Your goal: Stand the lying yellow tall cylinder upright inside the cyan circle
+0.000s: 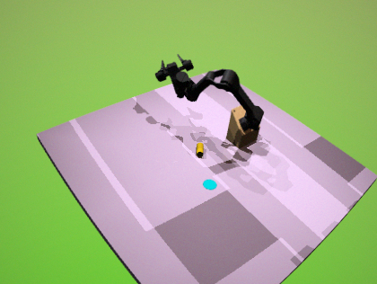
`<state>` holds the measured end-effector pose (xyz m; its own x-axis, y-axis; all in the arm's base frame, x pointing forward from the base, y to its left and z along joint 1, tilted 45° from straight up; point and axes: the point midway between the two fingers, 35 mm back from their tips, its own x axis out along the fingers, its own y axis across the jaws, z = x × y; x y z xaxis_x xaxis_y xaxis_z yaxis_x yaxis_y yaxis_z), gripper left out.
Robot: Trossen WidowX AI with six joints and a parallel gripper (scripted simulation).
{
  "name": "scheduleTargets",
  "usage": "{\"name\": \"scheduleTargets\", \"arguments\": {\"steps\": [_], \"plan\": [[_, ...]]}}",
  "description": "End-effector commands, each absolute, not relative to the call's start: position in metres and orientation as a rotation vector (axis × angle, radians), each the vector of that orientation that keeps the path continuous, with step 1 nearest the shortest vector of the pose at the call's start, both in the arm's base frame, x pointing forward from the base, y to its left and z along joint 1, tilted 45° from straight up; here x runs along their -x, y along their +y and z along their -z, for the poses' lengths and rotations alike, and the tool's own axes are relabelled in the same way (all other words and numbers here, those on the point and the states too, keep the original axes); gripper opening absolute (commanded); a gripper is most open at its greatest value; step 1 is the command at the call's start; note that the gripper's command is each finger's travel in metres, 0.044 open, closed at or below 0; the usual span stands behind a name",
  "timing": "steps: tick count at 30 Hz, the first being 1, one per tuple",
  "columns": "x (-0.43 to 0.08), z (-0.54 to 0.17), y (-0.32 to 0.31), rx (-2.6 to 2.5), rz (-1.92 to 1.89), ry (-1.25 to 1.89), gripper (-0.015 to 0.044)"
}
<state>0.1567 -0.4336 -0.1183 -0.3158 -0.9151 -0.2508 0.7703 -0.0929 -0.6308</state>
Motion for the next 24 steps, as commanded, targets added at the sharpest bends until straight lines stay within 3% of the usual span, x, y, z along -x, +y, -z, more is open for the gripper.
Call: {"name": "scheduleTargets", "arguments": {"steps": [1,4,14,24], "plan": [[-0.158,0.119,-0.434,0.246,1.701,0.829,0.0374],[-0.18,0.126,-0.432,0.286,1.52,0.968,0.0309],[-0.248,0.15,-0.375,0.395,0.669,1.365,0.0309],[-0.269,0.134,-0.258,0.362,-0.184,1.432,0.0309]]}}
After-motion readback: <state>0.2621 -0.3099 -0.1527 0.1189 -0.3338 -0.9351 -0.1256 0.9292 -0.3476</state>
